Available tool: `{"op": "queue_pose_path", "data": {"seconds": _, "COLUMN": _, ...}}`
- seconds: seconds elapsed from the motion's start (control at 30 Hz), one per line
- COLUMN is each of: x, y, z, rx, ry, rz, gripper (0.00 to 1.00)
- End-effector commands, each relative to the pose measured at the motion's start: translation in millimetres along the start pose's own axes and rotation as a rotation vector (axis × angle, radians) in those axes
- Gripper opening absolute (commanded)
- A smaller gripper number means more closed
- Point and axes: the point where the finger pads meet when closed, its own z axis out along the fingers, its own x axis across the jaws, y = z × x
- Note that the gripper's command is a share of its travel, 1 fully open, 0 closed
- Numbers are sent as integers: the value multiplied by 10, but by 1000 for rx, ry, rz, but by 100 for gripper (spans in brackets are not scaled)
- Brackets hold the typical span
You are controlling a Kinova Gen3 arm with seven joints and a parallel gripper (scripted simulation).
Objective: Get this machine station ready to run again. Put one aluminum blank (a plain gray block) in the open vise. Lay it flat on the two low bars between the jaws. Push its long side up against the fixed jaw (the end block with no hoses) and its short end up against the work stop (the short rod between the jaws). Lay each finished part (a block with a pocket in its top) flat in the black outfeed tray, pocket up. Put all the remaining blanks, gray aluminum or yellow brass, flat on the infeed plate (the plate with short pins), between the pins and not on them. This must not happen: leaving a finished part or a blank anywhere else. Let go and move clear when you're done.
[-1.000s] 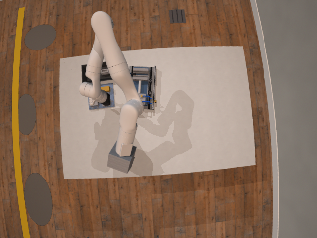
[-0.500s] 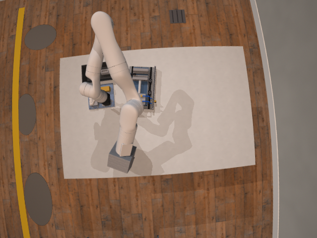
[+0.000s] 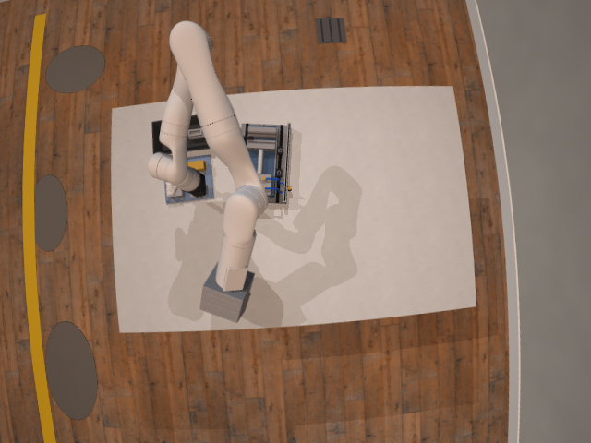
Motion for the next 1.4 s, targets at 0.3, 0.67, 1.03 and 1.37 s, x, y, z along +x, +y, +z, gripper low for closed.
{"op": "queue_pose_path", "data": {"seconds": 0.3, "x": 1, "y": -4, "z": -3, "rx": 1, "ry": 0, "rz": 0, "gripper": 0}}
{"op": "queue_pose_path", "data": {"seconds": 0.67, "x": 1, "y": -4, "z": -3, "rx": 1, "ry": 0, "rz": 0, "gripper": 0}}
{"op": "queue_pose_path", "data": {"seconds": 1.03, "x": 1, "y": -4, "z": -3, "rx": 1, "ry": 0, "rz": 0, "gripper": 0}}
{"op": "queue_pose_path", "data": {"seconds": 1.37, "x": 1, "y": -4, "z": -3, "rx": 1, "ry": 0, "rz": 0, "gripper": 0}}
